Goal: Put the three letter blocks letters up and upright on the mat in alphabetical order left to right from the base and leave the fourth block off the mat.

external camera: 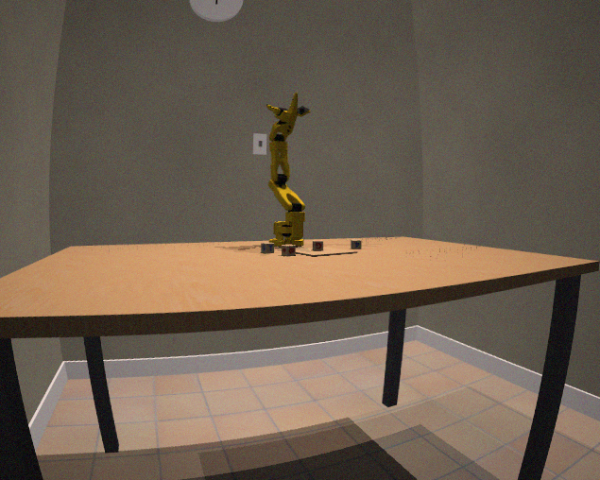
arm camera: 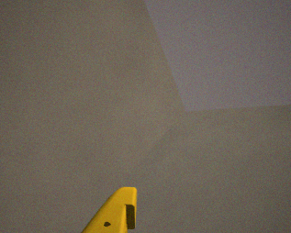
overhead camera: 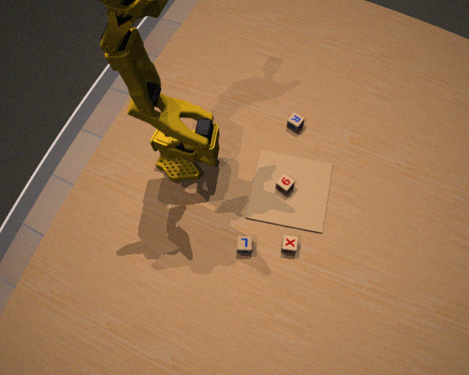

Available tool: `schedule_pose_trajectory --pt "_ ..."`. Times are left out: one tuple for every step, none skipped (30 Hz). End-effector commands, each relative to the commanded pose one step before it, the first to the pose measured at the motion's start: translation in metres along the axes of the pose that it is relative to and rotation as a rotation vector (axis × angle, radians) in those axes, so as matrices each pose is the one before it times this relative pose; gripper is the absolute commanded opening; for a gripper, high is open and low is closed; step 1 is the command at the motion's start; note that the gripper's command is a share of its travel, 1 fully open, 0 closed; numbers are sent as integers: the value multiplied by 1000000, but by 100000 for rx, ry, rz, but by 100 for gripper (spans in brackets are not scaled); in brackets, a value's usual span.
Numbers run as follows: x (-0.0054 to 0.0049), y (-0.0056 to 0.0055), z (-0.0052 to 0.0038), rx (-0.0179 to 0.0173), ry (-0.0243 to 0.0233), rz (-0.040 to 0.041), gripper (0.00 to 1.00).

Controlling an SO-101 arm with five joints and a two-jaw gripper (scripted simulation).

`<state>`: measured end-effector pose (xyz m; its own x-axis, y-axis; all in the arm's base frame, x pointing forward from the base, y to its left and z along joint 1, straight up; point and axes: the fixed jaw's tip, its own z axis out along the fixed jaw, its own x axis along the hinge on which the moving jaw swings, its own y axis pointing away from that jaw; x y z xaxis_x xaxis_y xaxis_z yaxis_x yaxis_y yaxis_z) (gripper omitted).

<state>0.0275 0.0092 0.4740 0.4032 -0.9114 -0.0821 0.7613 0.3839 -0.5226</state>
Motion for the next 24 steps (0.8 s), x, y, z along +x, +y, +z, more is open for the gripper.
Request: schedule_pose_trajectory --pt "2907 14510 4791 -5816 1678 2084 100" --pt "802 3986 688 -1827 535 961 100" --pt "891 4110 722 -1886 582 1000 100" --pt "918 3944 707 -1812 588 968 100" --pt "871 3508 644 -1614 548 869 100" --pt "747 2856 537 -1315 464 713 100" --pt "563 2066 398 -953 346 519 100" --pt "350 1246 244 -575 213 315 100" --pt "152 532 106 -246 92 135 100" --pt "25 86 17 -40 15 22 100" --pt "0 0 0 0 0 0 100" --pt "0 0 0 0 0 0 100" --pt "25 86 17 -40 15 22 100" --pt "153 531 106 -245 92 135 100" --pt "361 1241 246 -574 218 316 100" --pt "607 2047 405 -946 366 522 100" --pt "858 2807 556 -1297 516 721 100" --pt "1085 3414 681 -1578 648 884 100" --pt "1262 3793 766 -1755 749 992 100" --pt "1363 3903 802 -1808 802 1032 100" --pt "1369 3738 784 -1733 799 1000 100" --pt "1270 3318 713 -1541 735 898 100" --pt "1071 2696 593 -1254 616 737 100" --pt "797 1947 438 -908 456 537 100"
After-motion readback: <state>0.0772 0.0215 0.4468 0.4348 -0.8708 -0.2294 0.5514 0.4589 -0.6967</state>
